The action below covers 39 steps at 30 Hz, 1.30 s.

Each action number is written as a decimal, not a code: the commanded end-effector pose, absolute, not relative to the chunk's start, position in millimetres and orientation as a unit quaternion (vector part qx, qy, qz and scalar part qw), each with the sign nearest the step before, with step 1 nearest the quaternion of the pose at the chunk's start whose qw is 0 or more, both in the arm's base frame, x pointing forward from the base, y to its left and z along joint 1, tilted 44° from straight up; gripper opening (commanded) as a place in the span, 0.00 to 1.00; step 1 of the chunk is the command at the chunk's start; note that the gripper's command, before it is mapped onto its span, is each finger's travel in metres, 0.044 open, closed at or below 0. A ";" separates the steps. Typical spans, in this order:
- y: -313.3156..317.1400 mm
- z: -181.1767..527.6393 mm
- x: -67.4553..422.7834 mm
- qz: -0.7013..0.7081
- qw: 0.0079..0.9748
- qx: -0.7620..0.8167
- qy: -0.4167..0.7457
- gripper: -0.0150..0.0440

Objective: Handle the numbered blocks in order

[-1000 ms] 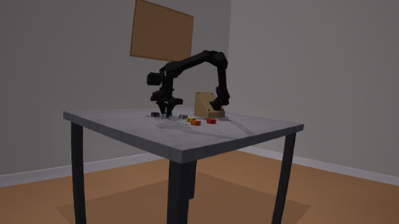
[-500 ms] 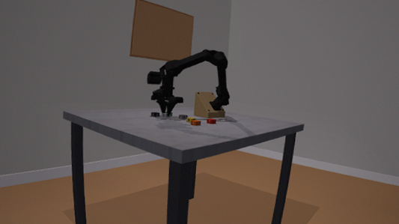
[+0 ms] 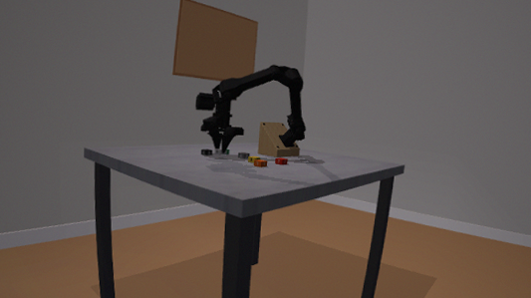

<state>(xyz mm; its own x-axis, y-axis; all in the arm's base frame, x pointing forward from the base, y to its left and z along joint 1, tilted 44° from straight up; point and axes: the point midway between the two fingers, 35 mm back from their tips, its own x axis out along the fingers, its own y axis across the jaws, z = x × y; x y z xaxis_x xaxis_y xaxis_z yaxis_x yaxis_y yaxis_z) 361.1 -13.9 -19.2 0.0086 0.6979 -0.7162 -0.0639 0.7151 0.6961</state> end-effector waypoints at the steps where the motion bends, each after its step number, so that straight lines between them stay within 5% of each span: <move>1: -13.6 -20.1 362.2 0.287 0.668 0.243 0.642 0.46; 19: -4.7 -29.1 362.2 0.287 0.668 0.243 0.642 0.46; 30: -4.7 -29.1 362.2 0.287 0.668 0.243 0.642 0.93; 39: -30.1 -3.2 361.9 0.286 0.668 0.242 0.642 0.93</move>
